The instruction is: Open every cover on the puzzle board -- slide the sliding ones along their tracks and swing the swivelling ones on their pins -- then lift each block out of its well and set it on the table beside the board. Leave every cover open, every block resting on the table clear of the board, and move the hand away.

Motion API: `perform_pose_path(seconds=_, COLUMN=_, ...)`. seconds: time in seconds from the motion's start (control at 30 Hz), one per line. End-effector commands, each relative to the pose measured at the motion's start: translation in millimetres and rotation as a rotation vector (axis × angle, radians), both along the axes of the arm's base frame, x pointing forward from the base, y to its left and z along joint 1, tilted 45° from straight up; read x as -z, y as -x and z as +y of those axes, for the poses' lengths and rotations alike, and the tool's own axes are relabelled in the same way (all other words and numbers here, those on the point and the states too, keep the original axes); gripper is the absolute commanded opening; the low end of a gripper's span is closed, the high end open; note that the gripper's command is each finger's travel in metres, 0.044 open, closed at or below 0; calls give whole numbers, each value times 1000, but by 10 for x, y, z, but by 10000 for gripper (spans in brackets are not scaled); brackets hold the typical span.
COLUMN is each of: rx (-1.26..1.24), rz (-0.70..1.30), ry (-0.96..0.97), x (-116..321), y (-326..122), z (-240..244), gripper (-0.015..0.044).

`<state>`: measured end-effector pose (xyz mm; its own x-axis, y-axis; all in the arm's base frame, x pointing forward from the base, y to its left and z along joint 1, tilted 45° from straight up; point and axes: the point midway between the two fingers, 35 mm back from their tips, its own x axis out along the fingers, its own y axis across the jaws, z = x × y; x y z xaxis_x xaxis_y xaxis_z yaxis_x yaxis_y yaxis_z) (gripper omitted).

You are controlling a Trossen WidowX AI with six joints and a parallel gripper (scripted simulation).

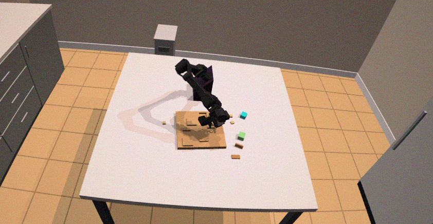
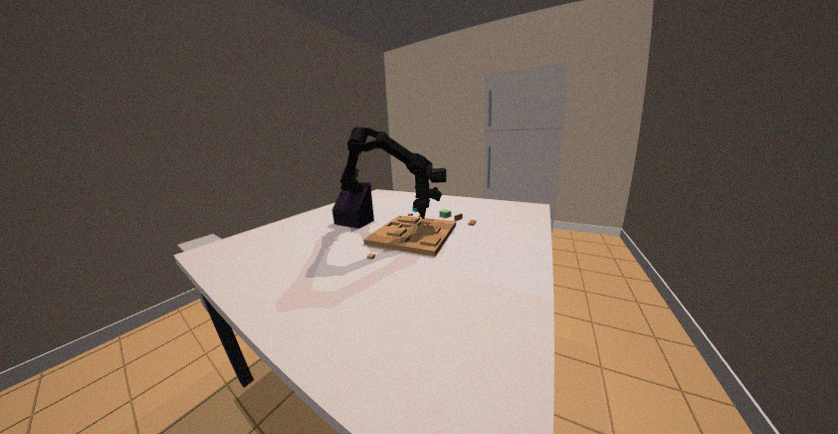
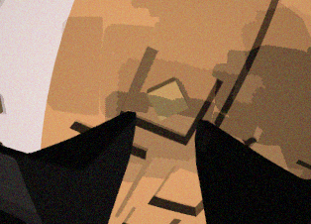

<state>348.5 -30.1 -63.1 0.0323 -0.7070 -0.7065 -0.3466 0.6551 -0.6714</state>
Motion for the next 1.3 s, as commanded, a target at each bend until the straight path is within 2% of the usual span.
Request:
perform_pose_path(seconds=0.0, rx=16, rz=-18, ry=2, x=2, y=0, z=-6, gripper=144)
perform_pose_path(seconds=1.27, rx=423, rz=-426, ry=-16, x=29, y=1, z=-35, gripper=144)
